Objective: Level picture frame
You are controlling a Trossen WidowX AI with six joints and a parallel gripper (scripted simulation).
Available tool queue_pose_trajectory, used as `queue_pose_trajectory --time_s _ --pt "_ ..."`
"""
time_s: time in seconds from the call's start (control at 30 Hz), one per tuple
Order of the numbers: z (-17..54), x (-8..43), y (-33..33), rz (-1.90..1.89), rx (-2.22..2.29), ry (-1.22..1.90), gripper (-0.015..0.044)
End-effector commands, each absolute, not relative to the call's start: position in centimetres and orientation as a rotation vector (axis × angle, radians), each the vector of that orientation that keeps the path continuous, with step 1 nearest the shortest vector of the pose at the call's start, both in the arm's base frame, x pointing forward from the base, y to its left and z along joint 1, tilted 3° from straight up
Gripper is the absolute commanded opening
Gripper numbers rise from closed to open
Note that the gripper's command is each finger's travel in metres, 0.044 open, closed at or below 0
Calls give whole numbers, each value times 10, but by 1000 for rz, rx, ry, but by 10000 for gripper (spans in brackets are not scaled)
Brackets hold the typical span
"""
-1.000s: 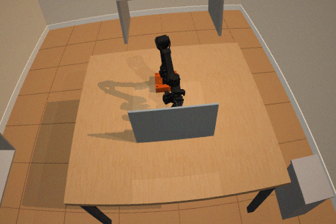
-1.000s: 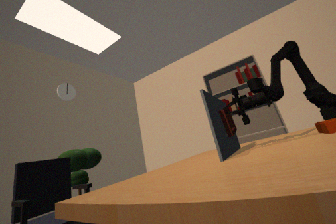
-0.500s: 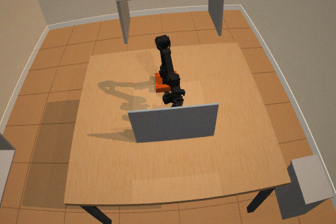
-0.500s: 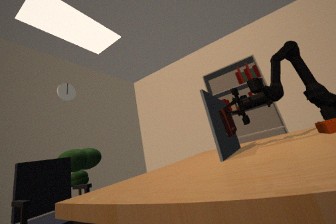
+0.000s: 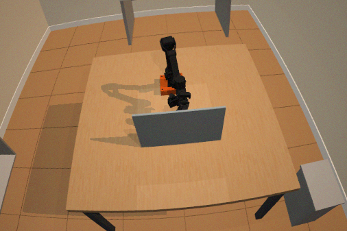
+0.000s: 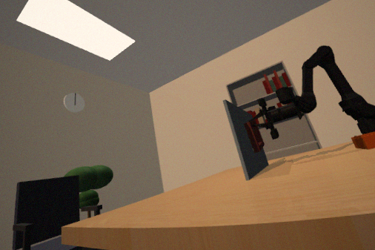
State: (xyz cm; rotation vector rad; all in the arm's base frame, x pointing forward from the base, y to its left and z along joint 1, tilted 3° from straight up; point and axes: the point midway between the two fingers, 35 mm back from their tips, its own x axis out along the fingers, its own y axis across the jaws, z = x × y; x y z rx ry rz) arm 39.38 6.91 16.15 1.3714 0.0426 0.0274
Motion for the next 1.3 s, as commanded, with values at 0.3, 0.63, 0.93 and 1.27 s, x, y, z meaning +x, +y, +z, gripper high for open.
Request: queue_pose_trajectory --time_s 0.3,0.63,0.93,1.27 --pt "164 394 68 35 1370 40 0" --pt "164 394 64 35 1369 40 0" --pt "165 394 65 35 1369 40 0" --pt "163 394 65 35 1369 40 0"
